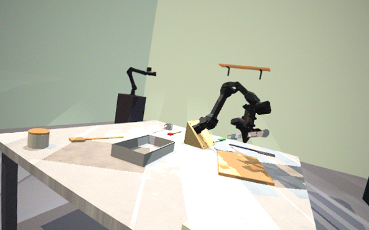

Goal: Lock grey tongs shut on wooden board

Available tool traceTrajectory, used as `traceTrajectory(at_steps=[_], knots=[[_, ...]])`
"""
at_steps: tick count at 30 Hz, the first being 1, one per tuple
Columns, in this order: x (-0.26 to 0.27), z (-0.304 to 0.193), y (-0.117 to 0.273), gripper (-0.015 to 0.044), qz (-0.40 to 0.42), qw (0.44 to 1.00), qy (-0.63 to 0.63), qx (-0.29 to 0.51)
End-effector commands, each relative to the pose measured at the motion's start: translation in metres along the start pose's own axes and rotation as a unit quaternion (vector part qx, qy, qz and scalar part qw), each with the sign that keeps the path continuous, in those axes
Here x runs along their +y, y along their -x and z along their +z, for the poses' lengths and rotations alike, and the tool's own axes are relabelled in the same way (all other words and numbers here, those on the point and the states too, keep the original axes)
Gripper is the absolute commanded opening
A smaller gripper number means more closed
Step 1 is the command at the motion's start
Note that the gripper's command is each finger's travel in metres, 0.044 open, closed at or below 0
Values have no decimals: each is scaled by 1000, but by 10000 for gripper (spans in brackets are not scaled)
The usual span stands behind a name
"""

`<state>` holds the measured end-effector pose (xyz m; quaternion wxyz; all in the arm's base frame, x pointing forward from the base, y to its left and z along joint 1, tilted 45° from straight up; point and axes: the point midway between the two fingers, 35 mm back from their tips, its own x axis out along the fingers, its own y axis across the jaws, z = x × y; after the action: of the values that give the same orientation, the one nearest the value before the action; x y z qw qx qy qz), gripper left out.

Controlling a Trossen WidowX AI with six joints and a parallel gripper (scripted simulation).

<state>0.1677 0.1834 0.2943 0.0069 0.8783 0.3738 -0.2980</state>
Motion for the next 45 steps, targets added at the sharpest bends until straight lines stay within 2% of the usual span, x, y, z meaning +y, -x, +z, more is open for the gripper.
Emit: traceTrajectory(at_steps=[1,15,30,36,45], knots=[[-1,-2,1,-150,10,999,0,37],[-9,-6,11,-150,19,980,-31,193],[-7,4,32,-150,-2,932,-139,334],[-1,14,40,-150,-16,906,-198,374],[0,15,40,-150,-17,903,-205,378]])
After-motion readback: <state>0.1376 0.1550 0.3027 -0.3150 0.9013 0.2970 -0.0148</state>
